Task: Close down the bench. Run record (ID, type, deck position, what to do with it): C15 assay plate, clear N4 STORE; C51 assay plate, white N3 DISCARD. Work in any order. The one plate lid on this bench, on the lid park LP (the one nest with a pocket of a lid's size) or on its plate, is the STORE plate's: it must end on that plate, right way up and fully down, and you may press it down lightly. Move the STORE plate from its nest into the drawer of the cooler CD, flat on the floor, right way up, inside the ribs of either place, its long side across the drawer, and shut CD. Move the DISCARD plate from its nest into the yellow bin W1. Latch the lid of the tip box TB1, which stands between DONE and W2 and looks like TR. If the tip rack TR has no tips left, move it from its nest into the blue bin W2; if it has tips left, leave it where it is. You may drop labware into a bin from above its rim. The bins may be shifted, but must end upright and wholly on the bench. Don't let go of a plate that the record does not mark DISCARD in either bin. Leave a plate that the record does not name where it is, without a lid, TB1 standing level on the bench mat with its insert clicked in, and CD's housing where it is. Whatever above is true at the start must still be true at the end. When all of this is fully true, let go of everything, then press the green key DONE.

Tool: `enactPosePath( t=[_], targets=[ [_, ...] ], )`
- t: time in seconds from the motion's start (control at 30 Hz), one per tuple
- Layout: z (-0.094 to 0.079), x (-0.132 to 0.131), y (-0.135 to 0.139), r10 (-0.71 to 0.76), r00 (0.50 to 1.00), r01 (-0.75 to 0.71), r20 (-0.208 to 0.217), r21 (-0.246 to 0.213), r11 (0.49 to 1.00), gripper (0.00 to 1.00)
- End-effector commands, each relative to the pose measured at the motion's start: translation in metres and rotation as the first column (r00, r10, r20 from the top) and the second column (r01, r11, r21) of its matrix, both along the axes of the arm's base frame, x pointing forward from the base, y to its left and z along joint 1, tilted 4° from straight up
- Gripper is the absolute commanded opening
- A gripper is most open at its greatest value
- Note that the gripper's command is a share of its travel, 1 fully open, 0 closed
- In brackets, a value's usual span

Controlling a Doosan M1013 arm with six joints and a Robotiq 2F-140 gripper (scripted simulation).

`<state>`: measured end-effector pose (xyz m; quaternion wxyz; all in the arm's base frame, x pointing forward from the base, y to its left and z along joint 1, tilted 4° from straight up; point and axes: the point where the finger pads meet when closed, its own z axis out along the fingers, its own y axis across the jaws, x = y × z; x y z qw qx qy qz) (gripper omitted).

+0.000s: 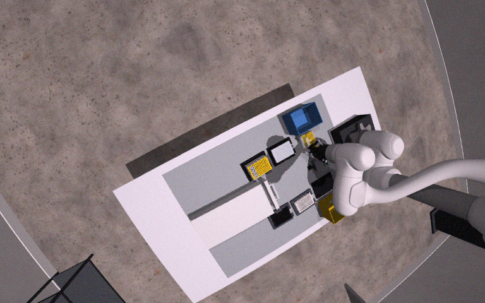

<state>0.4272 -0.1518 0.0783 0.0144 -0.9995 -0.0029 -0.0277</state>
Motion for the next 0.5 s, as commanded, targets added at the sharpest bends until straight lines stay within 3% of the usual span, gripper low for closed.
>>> enactPosePath(
  t=[0.0, 0.47],
  targets=[
    [0.000, -0.004, 0.000, 0.000, 1.000, 0.000, 0.000, 0.000, 1.000, 0.00],
    [0.002, -0.021, 0.000, 0.000, 1.000, 0.000, 0.000, 0.000, 1.000, 0.00]
  ],
)
